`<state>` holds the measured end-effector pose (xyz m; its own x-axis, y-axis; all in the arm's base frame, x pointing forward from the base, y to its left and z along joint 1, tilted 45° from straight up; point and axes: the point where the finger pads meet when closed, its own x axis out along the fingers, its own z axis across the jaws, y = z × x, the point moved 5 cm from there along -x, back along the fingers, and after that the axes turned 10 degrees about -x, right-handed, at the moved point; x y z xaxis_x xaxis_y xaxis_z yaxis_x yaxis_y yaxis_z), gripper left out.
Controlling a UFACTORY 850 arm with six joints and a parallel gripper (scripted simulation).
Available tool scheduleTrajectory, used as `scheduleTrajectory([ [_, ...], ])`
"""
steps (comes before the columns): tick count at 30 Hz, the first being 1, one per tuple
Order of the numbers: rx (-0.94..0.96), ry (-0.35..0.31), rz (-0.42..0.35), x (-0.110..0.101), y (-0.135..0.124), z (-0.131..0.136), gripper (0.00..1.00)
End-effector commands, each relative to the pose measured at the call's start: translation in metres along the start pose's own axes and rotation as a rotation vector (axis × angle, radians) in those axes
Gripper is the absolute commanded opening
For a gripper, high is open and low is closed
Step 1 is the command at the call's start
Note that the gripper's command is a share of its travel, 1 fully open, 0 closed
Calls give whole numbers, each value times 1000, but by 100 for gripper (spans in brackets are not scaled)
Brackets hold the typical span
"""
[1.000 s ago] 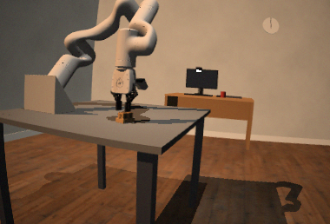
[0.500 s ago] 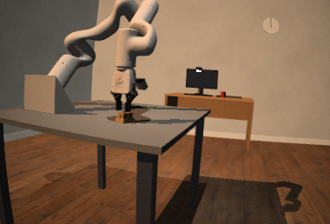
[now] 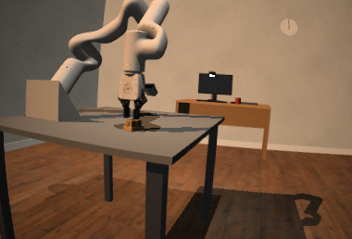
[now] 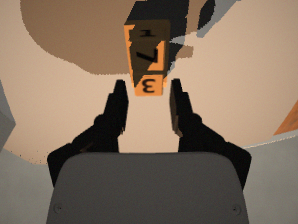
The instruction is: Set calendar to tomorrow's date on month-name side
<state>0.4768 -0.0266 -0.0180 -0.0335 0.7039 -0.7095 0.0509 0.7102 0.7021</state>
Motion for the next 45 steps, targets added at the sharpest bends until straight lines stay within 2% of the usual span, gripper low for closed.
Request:
scheduleTrajectory([
  [1,0,-2,0,0,0,1,47],
  [23,0,-2,0,24,0,1,47],
  [45,0,-2,0,25,0,1,47],
])
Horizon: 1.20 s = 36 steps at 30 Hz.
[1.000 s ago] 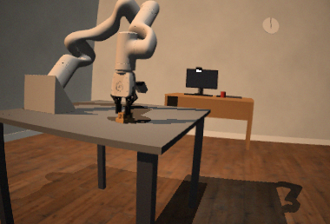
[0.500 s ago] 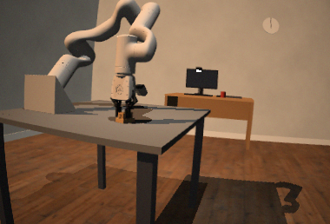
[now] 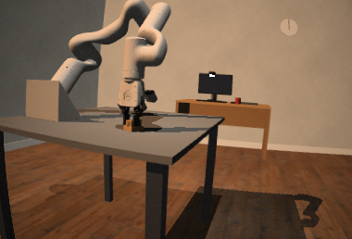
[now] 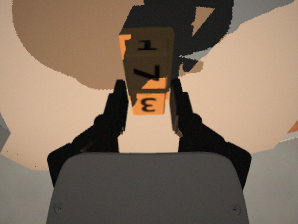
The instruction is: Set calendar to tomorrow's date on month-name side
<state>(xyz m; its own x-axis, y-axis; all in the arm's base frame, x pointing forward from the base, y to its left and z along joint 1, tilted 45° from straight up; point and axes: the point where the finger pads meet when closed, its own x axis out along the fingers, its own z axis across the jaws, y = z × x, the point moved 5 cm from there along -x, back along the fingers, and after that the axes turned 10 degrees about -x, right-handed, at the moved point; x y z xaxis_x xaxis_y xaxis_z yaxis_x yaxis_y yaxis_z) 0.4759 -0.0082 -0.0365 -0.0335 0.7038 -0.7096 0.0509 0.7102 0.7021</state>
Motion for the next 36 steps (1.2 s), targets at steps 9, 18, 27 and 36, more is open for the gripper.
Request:
scheduleTrajectory([
  [9,0,-2,0,-1,0,1,47],
  [18,0,-2,0,-1,0,1,47],
  [27,0,-2,0,-1,0,1,27],
  [36,0,-2,0,-1,0,1,27],
])
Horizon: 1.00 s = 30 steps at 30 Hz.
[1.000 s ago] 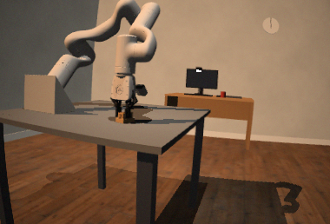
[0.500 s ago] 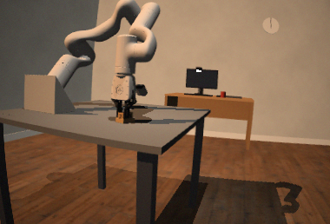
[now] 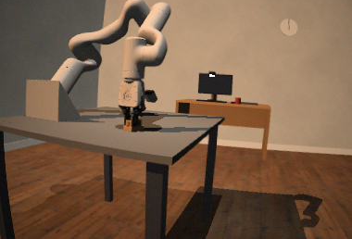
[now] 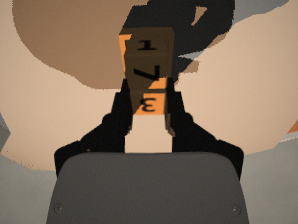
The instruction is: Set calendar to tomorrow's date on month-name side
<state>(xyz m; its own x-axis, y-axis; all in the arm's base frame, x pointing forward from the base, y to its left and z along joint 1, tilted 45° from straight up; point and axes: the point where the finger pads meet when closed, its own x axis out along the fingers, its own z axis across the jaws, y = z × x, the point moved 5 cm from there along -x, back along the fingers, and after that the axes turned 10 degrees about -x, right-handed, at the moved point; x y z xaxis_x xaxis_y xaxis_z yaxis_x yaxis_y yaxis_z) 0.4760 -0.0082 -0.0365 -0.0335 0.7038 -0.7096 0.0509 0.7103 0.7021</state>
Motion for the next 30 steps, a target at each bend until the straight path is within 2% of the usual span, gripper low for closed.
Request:
scheduleTrajectory([
  [1,0,-2,0,-1,0,1,27],
  [21,0,-2,0,-4,0,1,27],
  [25,0,-2,0,-21,0,1,27],
  [30,0,-2,0,-57,0,1,27],
])
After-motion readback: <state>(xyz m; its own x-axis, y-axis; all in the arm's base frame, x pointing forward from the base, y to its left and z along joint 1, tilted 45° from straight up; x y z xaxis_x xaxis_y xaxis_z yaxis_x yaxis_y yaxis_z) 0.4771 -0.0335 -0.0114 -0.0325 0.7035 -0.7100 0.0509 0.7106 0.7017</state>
